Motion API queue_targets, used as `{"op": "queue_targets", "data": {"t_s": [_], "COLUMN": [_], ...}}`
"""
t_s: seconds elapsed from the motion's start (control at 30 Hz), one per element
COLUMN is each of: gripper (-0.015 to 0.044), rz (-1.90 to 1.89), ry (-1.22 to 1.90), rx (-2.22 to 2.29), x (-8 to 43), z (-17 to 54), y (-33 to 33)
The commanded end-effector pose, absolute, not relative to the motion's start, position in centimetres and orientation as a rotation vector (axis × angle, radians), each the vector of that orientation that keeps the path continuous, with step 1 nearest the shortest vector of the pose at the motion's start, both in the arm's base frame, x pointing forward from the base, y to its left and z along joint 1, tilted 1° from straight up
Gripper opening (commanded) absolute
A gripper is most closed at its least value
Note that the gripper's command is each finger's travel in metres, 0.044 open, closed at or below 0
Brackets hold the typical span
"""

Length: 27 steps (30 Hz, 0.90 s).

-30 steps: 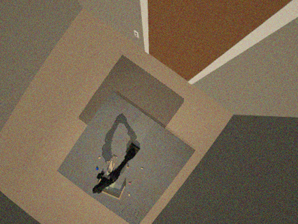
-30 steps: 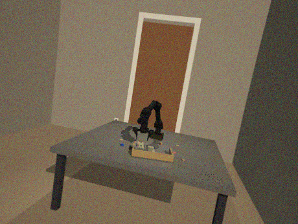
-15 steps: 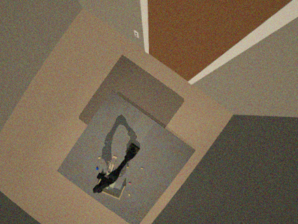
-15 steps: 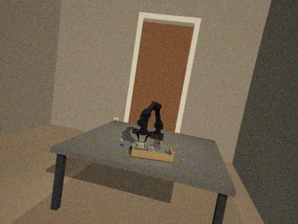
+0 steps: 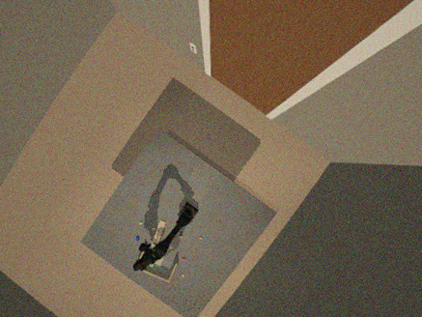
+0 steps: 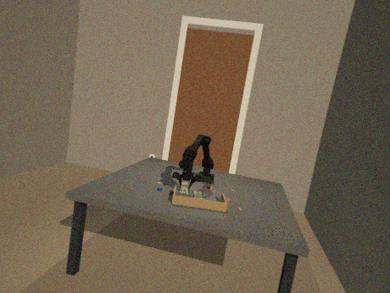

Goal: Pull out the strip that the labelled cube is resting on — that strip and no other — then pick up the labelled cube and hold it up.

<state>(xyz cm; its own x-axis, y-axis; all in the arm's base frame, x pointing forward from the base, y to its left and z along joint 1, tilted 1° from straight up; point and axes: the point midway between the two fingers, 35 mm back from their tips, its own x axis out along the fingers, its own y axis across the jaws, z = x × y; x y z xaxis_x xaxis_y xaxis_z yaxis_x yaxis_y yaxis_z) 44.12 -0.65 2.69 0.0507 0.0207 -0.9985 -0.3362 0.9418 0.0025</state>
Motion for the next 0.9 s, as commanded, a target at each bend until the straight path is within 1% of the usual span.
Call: {"op": "queue_targets", "data": {"t_s": [0.0, 0.27, 0.4, 0.63, 0.77, 0.87], "gripper": [0.025, 0.025, 0.0145, 0.0098, 0.0, 0.0], "rz": [0.272, 0.272, 0.277, 0.277, 0.277, 0.276], "ry": [1.508, 1.508, 1.504, 1.504, 1.505, 1.506], "rx": [-0.254, -0.254, -0.257, -0.257, -0.257, -0.256], "x": [44.0, 44.0, 44.1, 44.1, 43.8, 42.8], "z": [1.8, 1.2, 1.5, 1.5, 1.7, 2.4], "y": [-0.6, -0.6, -0.6, -0.6, -0.6, -0.6]}}
